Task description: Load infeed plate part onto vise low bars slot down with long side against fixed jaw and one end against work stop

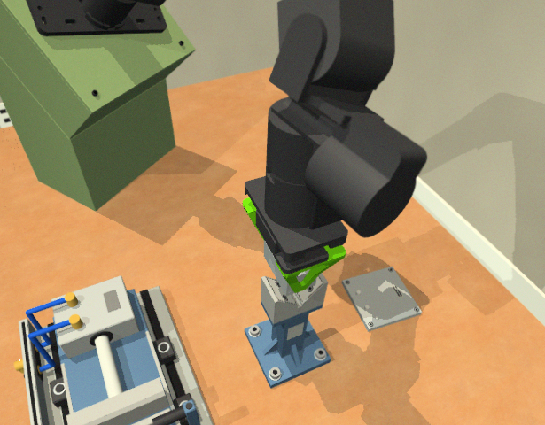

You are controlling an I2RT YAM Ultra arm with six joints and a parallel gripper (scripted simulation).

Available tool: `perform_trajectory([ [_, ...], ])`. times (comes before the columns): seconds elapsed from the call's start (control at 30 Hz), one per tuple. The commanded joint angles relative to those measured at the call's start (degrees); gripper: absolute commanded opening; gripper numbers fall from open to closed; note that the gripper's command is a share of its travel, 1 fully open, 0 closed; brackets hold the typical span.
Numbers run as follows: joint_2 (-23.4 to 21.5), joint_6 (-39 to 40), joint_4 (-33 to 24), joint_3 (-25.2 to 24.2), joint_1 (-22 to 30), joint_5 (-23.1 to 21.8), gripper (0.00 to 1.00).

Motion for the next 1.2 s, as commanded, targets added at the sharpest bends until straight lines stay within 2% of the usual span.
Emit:
perform_trajectory([
  [0.0,-1.95,0.40,-0.78,1.63,0.24,-0.16,0.00],
  [0.57,-2.38,-0.18,-1.40,1.74,-0.79,-0.52,0.00],
  [1.17,-4.97,-1.69,-5.56,2.84,-2.43,-1.55,0.00],
])
